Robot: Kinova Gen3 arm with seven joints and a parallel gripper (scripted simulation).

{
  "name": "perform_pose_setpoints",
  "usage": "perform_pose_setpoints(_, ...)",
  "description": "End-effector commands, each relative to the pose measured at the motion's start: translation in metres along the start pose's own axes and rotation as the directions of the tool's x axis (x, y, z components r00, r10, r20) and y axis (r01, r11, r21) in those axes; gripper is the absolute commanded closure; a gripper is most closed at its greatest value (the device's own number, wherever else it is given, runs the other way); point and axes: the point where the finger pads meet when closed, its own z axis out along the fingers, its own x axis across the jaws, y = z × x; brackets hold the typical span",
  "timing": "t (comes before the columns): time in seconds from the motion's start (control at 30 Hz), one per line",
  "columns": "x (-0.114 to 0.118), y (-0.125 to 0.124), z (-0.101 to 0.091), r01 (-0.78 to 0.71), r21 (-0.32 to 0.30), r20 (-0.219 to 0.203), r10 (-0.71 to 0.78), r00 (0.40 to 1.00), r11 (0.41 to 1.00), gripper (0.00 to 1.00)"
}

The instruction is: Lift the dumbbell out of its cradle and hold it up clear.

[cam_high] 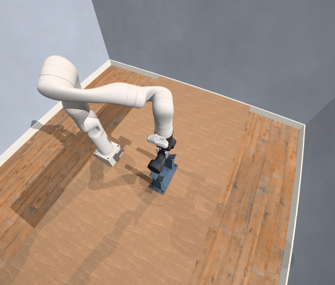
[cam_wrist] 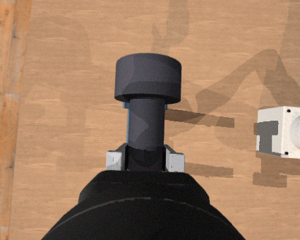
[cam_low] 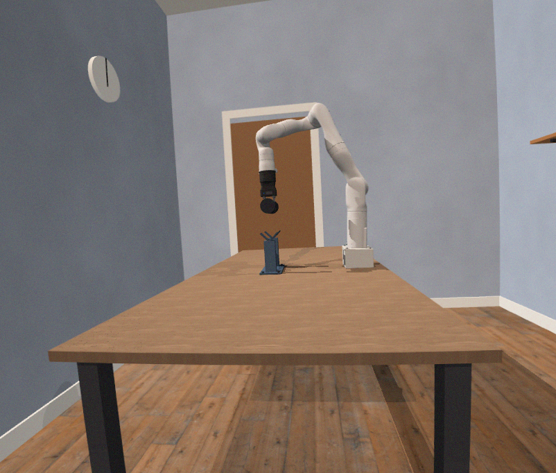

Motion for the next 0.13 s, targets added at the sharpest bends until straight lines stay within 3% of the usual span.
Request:
perform_pose_setpoints(0.0,-0.0004,0.0001,-0.0008,0.0,0.0,0.002,0.0,1.0,1.0,1.0)
perform_pose_setpoints(0.1,-0.0004,0.0001,-0.0008,0.0,0.0,0.002,0.0,1.0,1.0,1.0)
